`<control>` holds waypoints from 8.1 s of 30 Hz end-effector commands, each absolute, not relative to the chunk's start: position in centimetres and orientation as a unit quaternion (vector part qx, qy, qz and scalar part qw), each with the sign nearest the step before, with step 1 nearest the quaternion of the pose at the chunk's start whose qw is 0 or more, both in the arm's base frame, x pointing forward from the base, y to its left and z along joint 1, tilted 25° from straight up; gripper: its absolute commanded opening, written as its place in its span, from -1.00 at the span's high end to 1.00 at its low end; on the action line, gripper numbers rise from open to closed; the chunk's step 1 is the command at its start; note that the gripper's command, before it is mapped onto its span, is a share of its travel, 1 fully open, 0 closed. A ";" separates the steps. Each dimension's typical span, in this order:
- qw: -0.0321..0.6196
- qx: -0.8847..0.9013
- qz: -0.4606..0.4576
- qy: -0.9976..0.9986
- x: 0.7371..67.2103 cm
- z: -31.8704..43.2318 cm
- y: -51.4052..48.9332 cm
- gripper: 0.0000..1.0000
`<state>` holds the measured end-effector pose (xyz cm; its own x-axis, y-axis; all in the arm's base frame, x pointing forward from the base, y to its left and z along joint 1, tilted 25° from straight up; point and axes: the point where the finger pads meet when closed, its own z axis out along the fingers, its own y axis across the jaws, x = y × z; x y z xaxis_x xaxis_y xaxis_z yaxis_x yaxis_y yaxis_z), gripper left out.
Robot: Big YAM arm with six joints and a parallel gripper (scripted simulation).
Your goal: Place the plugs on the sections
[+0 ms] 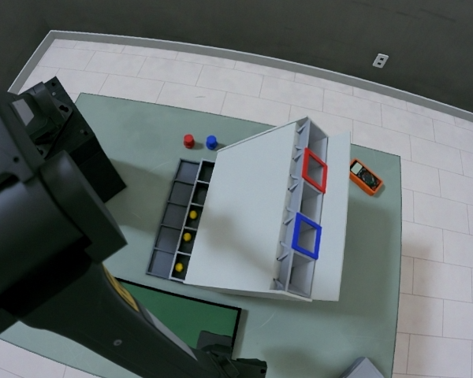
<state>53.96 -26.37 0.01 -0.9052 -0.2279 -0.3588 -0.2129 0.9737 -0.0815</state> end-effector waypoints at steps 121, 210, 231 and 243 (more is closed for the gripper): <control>0.223 -0.105 -0.027 0.969 40.3 0.3 -17.1 1.00; 0.390 -0.119 -0.088 0.909 47.9 13.9 26.4 1.00; 0.394 -0.110 -0.076 0.909 50.5 14.9 27.1 1.00; 0.391 -0.115 -0.076 0.910 50.6 15.0 27.1 1.00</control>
